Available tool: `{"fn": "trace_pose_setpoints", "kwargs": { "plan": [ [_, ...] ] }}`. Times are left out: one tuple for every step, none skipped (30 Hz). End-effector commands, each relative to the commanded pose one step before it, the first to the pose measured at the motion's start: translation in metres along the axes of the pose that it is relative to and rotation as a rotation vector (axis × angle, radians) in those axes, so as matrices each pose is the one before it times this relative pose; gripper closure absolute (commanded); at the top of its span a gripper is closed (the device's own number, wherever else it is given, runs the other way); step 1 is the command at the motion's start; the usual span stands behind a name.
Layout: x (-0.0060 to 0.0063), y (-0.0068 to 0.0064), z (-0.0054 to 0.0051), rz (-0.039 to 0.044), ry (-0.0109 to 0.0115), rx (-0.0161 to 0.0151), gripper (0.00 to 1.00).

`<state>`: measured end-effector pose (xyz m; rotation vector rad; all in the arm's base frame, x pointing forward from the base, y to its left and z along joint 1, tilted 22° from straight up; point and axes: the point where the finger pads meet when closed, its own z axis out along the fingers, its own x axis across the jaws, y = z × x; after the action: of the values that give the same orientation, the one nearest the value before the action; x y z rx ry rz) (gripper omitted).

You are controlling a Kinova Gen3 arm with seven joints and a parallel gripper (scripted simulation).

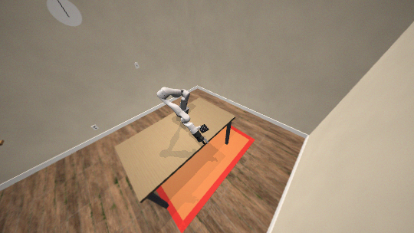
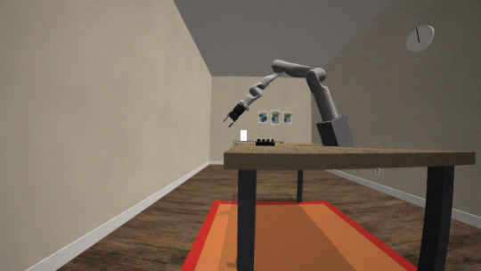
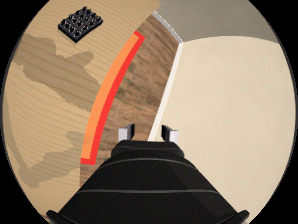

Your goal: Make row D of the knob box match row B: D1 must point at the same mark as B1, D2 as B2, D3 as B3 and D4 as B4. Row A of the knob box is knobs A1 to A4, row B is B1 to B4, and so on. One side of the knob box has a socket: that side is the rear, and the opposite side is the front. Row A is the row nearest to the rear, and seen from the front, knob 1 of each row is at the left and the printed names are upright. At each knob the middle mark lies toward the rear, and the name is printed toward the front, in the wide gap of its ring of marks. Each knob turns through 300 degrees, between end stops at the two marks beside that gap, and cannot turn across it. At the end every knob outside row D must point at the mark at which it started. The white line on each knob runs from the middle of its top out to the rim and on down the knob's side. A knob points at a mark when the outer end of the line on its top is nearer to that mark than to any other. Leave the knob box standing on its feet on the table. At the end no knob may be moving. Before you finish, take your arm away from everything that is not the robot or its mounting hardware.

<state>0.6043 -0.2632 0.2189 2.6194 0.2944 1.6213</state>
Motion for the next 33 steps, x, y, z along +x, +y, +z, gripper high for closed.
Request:
{"fn": "trace_pose_setpoints", "kwargs": {
  "plan": [
    [-0.00238,-0.01613,0.0018,0.02549,-0.02328,0.01425,0.0],
    [-0.0002,0.00053,-0.00025,0.00045,-0.00011,-0.00083,0.0],
    [0.0,0.0,0.0,0.0,0.0,0.0,0.0],
    [0.00003,0.00007,0.00001,0.00001,0.00005,-0.00011,0.0],
    [0.00061,0.00124,0.0001,0.00024,0.00092,-0.00193,0.0],
    [0.00024,0.0005,0.00004,0.0001,0.00037,-0.00077,0.0],
    [0.00001,0.00002,0.0,0.0,0.00001,-0.00003,0.0],
    [0.0,0.0,0.0,0.0,0.0,0.0,0.0],
    [0.0,0.0,0.0,0.0,0.0,0.0,0.0],
    [0.0,0.0,0.0,0.0,0.0,0.0,0.0],
    [-0.0043,-0.01196,0.00081,0.02001,-0.01854,0.01203,0.0],
    [-0.00242,-0.00636,0.0006,0.01295,-0.01126,0.00556,0.0],
    [0.0,0.0,0.0,0.0,0.0,0.0,0.0],
    [0.0,0.0,0.0,0.0,0.0,0.0,0.0],
    [0.0,0.0,0.0,0.0,0.0,0.0,0.0],
    [0.00009,0.00015,0.00001,0.00003,0.00013,-0.00023,0.0],
    [0.00067,0.00119,0.0001,0.00027,0.00102,-0.00184,0.0],
    [0.00026,0.00046,0.00004,0.00011,0.0004,-0.00072,0.0],
    [0.00001,0.00001,0.0,0.0,0.00001,-0.00002,0.0],
    [-0.00505,-0.01142,0.00063,0.01929,-0.01927,0.0108,0.0],
    [-0.0028,-0.00601,0.00049,0.01254,-0.01157,0.00477,0.0],
    [0.0,0.0,0.0,0.0,0.0,0.0,0.0],
    [0.0,0.0,0.0,0.0,0.0,0.0,0.0],
    [0.0,0.0,0.0,0.0,0.0,0.0,0.0],
    [0.0,0.0,0.0,0.0,0.0,0.0,0.0],
    [0.0,0.0,0.0,0.0,0.0,0.0,0.0],
    [0.00136,0.00212,0.00018,0.00057,0.00206,-0.00329,0.0],
    [0.00009,0.00014,0.00001,0.00004,0.00014,-0.00022,0.0],
    [0.0,0.0,0.0,0.0,0.0,0.0,0.0],
    [-0.00602,-0.01128,0.00041,0.01844,-0.02032,0.01025,0.0],
    [-0.00313,-0.00564,0.00039,0.01212,-0.01179,0.00399,0.0],
    [0.0,0.0,0.0,0.0,0.0,0.0,0.0],
    [0.0,0.0,0.0,0.0,0.0,0.0,0.0]
  ]
}}
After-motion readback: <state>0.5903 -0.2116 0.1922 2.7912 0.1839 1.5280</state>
